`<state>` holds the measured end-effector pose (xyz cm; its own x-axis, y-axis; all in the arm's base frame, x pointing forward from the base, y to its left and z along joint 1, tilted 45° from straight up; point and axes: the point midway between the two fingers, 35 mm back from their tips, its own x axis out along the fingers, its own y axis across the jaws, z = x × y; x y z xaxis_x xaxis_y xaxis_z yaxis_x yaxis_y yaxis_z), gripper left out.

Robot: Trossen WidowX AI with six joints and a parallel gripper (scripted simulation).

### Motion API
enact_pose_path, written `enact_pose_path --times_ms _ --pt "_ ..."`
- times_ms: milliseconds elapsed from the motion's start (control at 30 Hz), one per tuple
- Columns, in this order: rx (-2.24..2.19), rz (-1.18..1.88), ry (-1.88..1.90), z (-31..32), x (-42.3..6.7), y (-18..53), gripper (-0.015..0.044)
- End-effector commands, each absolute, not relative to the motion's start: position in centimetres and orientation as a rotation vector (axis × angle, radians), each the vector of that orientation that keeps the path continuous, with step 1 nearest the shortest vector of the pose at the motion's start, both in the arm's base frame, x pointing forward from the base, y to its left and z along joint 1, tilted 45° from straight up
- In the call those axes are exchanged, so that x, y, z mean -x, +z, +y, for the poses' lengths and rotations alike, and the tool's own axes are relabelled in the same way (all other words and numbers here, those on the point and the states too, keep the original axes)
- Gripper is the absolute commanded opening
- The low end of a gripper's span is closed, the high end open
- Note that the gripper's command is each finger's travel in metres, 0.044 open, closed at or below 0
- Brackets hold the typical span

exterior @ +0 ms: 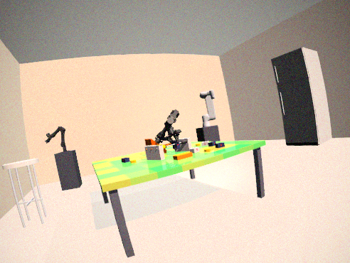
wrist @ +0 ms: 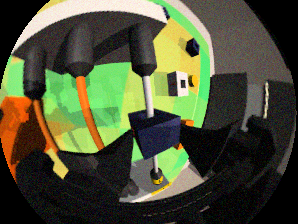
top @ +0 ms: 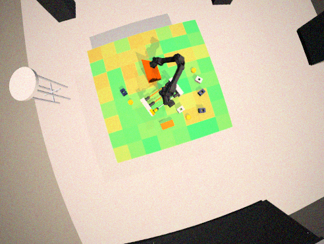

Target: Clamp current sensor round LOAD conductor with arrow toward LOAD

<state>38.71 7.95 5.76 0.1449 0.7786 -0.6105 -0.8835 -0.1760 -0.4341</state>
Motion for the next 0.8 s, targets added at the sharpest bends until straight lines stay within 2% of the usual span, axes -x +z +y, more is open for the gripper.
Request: enact_pose_path --times_ms 0,633,767 --pt "0.926 0.148 1.484 7.87 -38.71 5.78 0.0260" --pt "0.926 0.148 1.484 7.87 -38.71 5.78 0.0260" --pt "0.926 0.148 1.484 7.87 -38.71 5.78 0.0365"
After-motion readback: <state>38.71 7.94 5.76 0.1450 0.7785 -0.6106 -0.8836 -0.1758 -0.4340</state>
